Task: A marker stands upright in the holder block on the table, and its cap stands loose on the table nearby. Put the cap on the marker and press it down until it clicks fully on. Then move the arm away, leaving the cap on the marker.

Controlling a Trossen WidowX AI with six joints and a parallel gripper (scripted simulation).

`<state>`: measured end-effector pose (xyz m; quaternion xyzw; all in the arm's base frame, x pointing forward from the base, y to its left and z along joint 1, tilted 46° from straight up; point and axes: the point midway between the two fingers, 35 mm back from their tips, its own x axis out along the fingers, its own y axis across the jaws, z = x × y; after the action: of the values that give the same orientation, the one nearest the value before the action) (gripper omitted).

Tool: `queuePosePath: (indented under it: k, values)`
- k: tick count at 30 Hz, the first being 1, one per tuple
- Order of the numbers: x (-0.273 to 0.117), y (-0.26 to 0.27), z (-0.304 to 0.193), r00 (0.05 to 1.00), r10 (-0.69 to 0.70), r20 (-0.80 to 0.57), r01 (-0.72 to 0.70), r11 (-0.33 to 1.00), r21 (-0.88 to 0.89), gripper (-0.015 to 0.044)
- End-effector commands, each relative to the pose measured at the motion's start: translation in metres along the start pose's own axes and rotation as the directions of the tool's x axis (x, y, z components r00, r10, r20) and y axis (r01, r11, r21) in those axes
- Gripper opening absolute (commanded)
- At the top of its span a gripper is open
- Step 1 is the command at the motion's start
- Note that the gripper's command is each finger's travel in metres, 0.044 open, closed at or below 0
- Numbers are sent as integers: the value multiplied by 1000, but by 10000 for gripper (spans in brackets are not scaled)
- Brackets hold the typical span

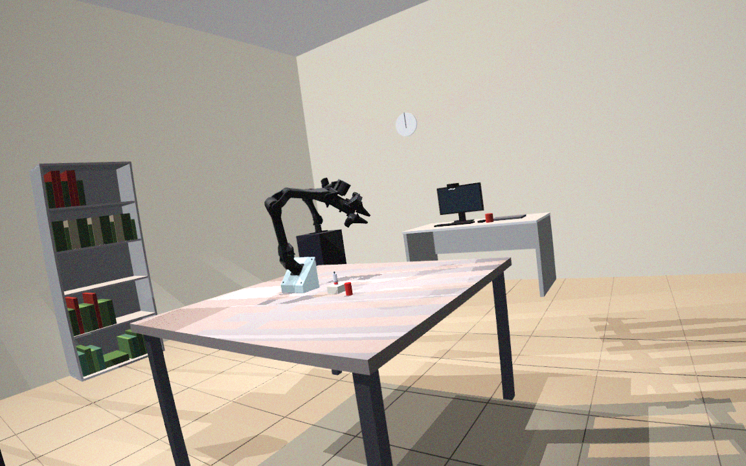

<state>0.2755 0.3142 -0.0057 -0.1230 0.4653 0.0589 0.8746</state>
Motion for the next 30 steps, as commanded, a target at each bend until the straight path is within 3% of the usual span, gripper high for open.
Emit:
queuePosePath:
  k: [1,9,17,24,30]
  values:
    - [12,-69,25,982,-166,-88,142,964,-226,248]
    - [16,-162,36,907,-338,-250,173,842,-511,248]
    - [1,-260,34,753,-505,-421,10,648,-761,248]
    - [-21,-332,28,599,-582,-550,-260,509,-821,248]
    - [-20,-336,31,594,-583,-554,-269,505,-820,248]
